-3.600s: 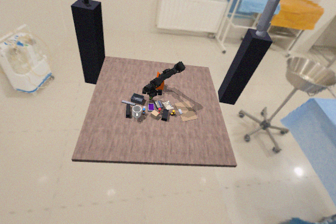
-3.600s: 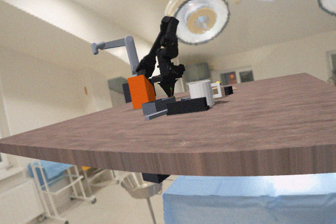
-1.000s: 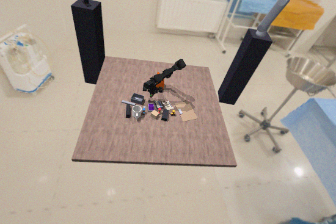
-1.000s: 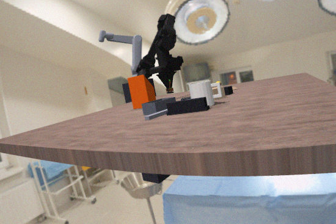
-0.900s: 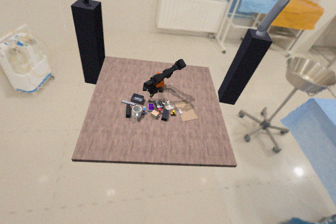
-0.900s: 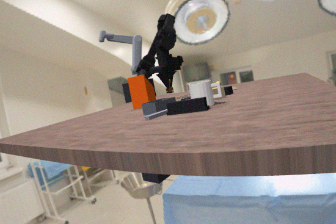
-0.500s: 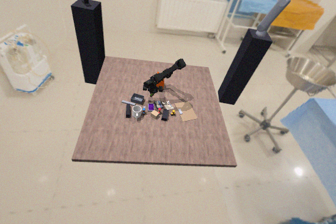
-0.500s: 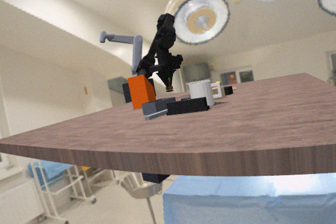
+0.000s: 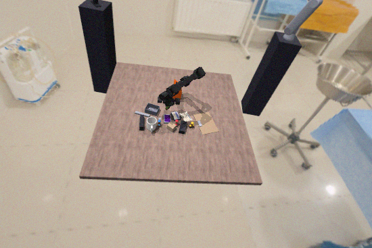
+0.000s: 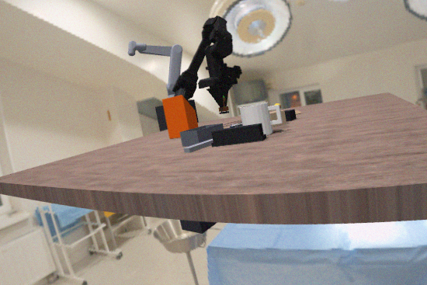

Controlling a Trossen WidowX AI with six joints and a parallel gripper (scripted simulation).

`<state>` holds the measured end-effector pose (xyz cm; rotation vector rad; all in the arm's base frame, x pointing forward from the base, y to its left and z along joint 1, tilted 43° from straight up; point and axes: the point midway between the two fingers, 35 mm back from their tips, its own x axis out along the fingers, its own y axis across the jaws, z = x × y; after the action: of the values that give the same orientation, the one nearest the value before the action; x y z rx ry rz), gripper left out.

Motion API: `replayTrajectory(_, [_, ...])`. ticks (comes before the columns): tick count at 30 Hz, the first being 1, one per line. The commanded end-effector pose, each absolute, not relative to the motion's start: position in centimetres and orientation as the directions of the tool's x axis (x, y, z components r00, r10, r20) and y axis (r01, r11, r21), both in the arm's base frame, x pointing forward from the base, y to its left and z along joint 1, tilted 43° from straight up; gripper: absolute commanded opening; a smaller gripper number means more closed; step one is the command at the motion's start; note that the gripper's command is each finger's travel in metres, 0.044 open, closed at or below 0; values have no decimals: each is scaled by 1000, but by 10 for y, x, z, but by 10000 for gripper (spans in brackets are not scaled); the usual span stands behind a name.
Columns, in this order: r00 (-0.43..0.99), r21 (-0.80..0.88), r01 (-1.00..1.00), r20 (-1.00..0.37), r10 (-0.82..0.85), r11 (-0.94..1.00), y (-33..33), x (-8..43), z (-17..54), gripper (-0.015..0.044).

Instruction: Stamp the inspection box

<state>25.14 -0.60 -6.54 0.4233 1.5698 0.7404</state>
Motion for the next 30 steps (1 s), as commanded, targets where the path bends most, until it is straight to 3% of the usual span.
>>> replayTrajectory(1, [-139,674,-152,-738,660,723,-3,269,-64,0])
replayTrajectory(12, [-139,677,-154,-736,663,719,12,313,-61,0])
replayTrajectory(30, [-138,678,-155,-735,664,719,18,313,-67,0])
